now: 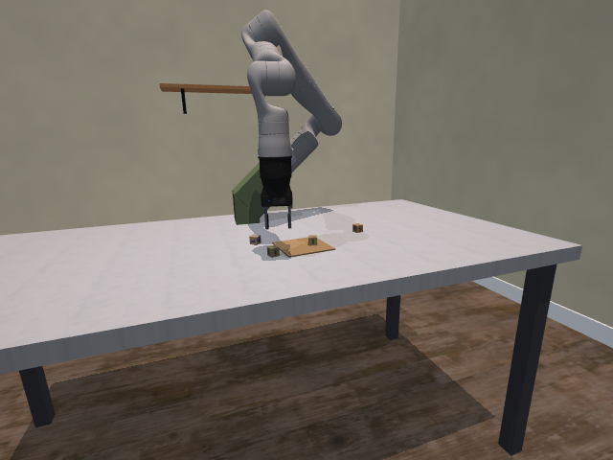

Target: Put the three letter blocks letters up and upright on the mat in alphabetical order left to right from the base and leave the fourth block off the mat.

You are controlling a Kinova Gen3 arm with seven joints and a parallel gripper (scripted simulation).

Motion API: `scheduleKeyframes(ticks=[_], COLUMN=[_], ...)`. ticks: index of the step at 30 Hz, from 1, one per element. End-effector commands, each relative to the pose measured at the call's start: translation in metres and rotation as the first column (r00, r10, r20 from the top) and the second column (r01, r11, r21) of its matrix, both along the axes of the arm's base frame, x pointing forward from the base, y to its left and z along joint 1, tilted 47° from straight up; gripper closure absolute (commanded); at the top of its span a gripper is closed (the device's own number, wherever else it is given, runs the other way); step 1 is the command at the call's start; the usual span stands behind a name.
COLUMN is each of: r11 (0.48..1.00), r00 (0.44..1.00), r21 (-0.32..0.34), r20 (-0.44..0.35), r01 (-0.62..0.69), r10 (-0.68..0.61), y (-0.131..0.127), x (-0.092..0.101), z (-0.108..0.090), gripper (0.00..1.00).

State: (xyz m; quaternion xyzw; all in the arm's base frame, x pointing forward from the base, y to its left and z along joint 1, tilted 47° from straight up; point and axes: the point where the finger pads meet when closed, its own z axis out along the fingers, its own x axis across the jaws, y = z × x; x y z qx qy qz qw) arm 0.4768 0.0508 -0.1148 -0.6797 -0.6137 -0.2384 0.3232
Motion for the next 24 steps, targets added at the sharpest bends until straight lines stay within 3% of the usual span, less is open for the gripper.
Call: scheduleKeyframes(ticks=[1, 24], r11=[1.000, 1.000], r00=[1.000, 1.000], r21=[0.000, 0.001], r20=[-0.002, -0.005], r01=[0.007, 0.006], r10=[-0.007, -0.006], y=[-0.003, -0.011], x=[0.002, 0.005], z=[-0.003, -0.014], gripper=[0.00, 0.00])
